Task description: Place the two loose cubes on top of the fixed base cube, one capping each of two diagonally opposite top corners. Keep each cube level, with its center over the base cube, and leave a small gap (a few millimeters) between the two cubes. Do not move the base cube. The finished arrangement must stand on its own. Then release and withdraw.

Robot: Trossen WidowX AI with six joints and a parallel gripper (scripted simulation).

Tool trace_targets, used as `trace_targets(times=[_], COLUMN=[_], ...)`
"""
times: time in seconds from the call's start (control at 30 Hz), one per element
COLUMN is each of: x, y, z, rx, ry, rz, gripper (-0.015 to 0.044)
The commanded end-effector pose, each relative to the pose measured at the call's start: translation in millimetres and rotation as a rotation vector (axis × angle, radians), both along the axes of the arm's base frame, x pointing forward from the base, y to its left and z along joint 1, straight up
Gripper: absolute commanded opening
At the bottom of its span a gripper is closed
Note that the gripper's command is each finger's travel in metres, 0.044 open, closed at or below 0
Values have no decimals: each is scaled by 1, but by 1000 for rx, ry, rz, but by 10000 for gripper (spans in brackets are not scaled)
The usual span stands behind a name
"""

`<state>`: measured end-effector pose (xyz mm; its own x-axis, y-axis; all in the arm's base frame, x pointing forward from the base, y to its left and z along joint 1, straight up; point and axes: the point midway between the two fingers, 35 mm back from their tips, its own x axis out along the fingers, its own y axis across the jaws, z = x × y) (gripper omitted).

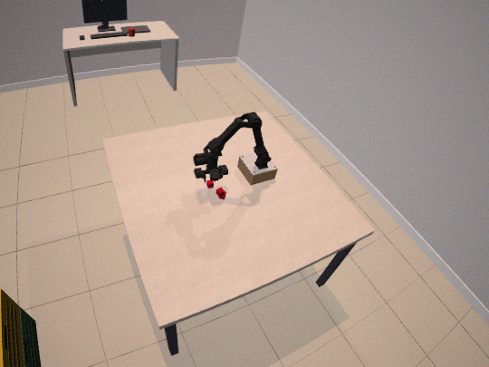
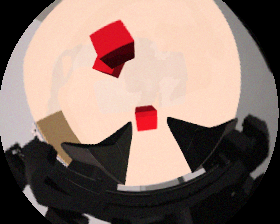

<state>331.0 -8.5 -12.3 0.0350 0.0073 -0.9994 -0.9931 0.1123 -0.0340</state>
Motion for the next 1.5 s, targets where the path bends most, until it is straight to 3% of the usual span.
trace_targets(times=[0.0, 0.27, 0.47, 1.47], x=[-3, -3, -3, 0], y=[0, 0, 0, -1], z=[-9, -20, -20, 60], rx=[-2, -2, -2, -2], ry=[11, 11, 11, 10], rz=[4, 4, 4, 4], gripper=[265, 265, 107, 105])
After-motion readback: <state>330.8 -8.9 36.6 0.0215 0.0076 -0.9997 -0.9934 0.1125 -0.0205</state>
